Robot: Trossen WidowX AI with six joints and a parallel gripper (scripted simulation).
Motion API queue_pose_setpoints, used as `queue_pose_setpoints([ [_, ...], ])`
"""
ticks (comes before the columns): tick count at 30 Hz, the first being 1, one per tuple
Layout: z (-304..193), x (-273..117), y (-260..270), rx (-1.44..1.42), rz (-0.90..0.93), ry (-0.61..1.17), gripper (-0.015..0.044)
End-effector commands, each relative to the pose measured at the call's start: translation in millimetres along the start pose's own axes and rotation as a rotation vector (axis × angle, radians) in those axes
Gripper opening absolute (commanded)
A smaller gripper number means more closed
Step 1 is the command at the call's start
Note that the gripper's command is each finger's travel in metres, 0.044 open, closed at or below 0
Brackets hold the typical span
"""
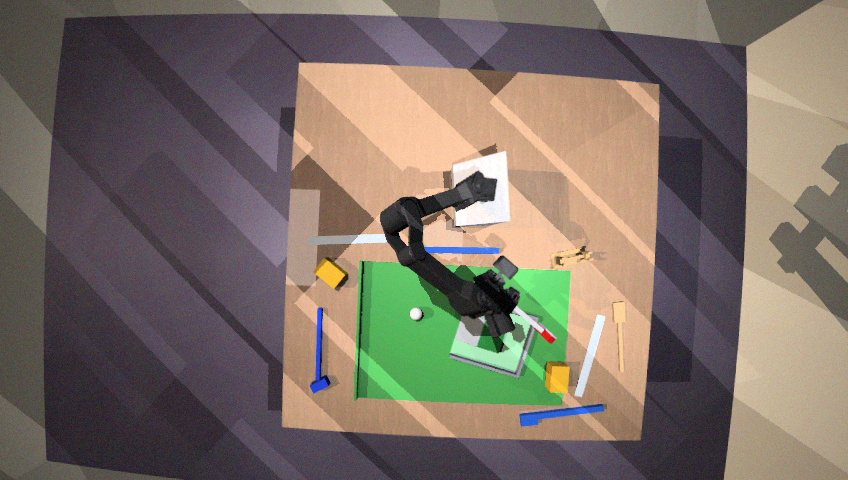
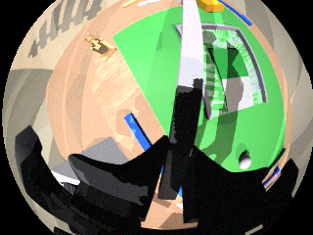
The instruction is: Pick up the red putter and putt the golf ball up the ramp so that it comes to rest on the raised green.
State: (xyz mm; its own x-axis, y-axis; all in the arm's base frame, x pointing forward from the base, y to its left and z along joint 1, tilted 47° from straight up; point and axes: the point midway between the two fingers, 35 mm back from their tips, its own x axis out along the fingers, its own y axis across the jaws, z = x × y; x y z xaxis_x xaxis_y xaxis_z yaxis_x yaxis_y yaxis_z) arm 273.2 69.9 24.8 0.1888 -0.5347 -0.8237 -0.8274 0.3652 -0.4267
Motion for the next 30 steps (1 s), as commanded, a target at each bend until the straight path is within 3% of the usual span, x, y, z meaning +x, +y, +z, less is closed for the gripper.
queue_pose_setpoints([
  [1,-19.1,-5.8,-12.0,0.111,-0.017,0.006,0.0000],
  [30,-164.8,-34.5,-50.5,0.911,-0.154,0.069,0.0000],
])
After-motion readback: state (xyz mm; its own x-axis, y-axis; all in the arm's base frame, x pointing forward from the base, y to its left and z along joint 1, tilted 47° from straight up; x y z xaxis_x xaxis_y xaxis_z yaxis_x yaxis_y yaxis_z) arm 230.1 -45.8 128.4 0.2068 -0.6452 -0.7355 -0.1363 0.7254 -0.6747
